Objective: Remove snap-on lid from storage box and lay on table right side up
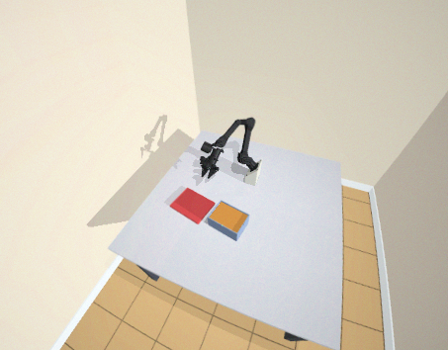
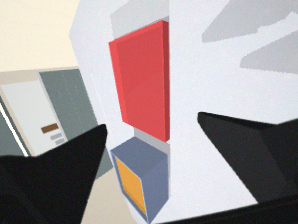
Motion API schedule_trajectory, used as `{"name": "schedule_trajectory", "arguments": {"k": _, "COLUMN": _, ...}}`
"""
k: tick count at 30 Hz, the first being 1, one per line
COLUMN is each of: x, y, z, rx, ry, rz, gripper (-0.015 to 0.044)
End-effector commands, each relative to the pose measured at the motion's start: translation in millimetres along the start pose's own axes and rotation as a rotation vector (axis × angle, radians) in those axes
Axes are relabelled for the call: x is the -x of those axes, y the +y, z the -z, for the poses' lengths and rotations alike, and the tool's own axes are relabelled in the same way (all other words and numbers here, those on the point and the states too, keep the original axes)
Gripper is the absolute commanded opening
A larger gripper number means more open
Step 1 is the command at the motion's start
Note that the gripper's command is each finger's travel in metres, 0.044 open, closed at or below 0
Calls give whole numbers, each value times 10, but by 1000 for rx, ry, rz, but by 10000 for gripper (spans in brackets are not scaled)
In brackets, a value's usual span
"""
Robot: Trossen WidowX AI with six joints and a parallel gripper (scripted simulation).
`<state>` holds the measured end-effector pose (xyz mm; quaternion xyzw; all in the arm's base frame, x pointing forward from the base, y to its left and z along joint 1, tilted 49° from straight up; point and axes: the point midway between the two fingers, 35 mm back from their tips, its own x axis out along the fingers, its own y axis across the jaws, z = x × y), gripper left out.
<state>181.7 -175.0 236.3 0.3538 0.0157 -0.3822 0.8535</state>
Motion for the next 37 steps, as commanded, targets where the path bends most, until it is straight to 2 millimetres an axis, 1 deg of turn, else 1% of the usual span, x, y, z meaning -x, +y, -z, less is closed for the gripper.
{"name": "schedule_trajectory", "arguments": {"k": 1, "x": 77, "y": 41, "z": -14, "rx": -5, "ry": -6, "rz": 0, "gripper": 440}}
{"name": "schedule_trajectory", "arguments": {"k": 7, "x": 168, "y": 92, "z": -14, "rx": -6, "ry": -5, "rz": 0, "gripper": 440}}
{"name": "schedule_trajectory", "arguments": {"k": 9, "x": 118, "y": 69, "z": 0, "rx": -6, "ry": -5, "rz": 0, "gripper": 440}}
{"name": "schedule_trajectory", "arguments": {"k": 37, "x": 118, "y": 69, "z": 0, "rx": -6, "ry": -5, "rz": 0, "gripper": 440}}
